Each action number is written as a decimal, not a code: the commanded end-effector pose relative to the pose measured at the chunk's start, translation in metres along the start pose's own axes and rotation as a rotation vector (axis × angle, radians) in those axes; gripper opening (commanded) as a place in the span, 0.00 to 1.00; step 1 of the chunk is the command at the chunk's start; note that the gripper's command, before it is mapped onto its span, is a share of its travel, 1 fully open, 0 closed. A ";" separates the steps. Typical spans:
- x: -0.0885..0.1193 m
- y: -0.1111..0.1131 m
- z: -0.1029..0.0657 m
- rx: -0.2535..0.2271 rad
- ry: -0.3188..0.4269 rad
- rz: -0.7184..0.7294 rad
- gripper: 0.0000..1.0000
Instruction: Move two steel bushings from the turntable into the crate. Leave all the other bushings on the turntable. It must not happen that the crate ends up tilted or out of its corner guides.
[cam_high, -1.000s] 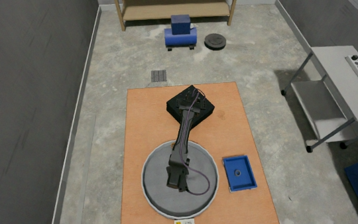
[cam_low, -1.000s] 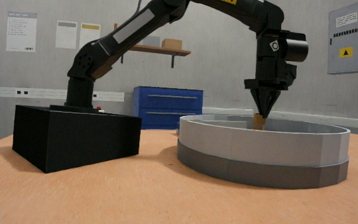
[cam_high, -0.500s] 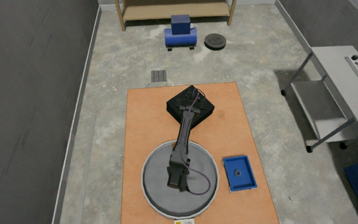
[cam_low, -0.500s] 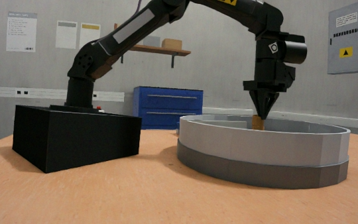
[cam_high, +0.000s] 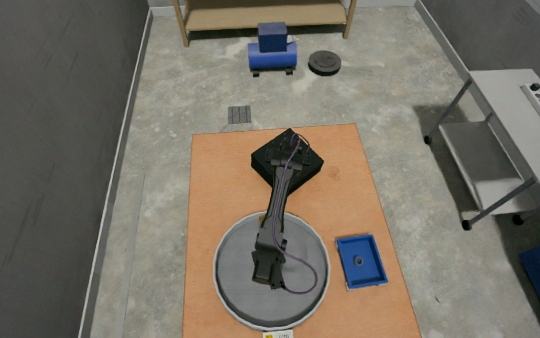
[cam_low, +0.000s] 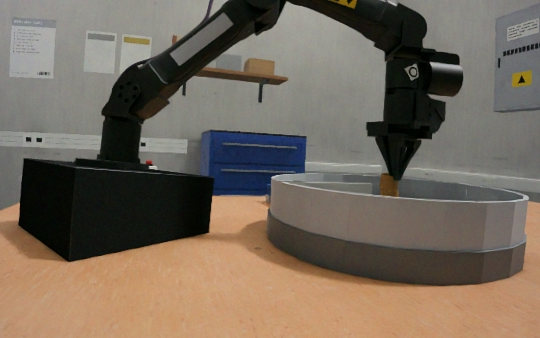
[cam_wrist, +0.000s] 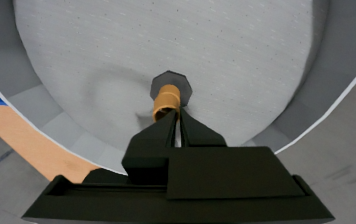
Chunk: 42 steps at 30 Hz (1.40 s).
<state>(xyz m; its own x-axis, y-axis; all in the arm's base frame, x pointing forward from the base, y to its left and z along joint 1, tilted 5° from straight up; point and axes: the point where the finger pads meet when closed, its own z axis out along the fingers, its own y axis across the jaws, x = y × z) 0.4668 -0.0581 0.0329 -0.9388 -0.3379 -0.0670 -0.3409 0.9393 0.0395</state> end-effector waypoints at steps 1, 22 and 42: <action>-0.006 0.004 -0.012 0.022 -0.032 -0.009 0.00; -0.006 0.004 -0.012 0.022 -0.032 -0.009 0.00; -0.010 0.002 -0.015 0.020 -0.029 -0.008 0.00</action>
<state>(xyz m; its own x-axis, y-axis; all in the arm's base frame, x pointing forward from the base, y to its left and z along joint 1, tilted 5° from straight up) 0.4657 -0.0579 0.0328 -0.9392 -0.3376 -0.0630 -0.3404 0.9393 0.0417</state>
